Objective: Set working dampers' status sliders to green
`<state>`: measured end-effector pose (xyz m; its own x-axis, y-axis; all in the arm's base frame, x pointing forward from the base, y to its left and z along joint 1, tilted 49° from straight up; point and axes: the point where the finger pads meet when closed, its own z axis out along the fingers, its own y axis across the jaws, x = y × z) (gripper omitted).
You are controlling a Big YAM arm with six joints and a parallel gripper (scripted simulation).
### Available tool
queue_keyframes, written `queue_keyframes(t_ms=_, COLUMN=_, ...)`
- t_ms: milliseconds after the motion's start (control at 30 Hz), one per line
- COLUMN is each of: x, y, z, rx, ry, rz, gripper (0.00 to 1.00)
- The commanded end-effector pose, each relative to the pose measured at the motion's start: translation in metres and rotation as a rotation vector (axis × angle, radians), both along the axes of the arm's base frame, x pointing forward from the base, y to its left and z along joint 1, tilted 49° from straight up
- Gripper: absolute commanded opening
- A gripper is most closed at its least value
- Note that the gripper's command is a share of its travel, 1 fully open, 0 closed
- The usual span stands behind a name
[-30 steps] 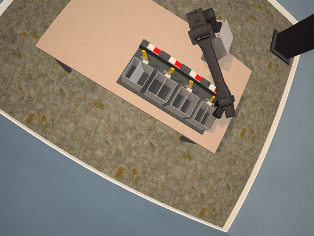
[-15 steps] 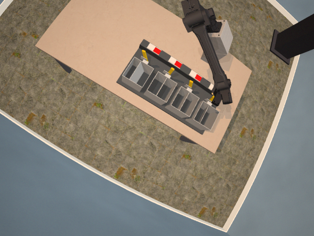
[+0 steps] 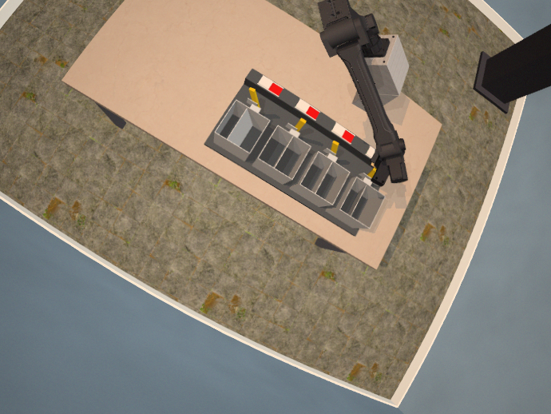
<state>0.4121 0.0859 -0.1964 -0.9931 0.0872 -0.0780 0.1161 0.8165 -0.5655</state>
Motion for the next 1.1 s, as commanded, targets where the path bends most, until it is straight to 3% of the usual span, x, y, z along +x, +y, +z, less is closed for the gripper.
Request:
queue_keyframes(t_ms=0, x=0.006, y=-0.004, z=-0.007, rx=0.008, ry=-0.007, rz=-0.009, gripper=0.36)
queue_keyframes(t_ms=667, x=-0.001, y=-0.012, z=-0.026, rx=0.001, ry=0.004, rz=0.012, gripper=0.36)
queue_keyframes(t_ms=1067, x=0.002, y=-0.035, z=-0.046, rx=0.003, ry=-0.001, rz=-0.008, gripper=0.36)
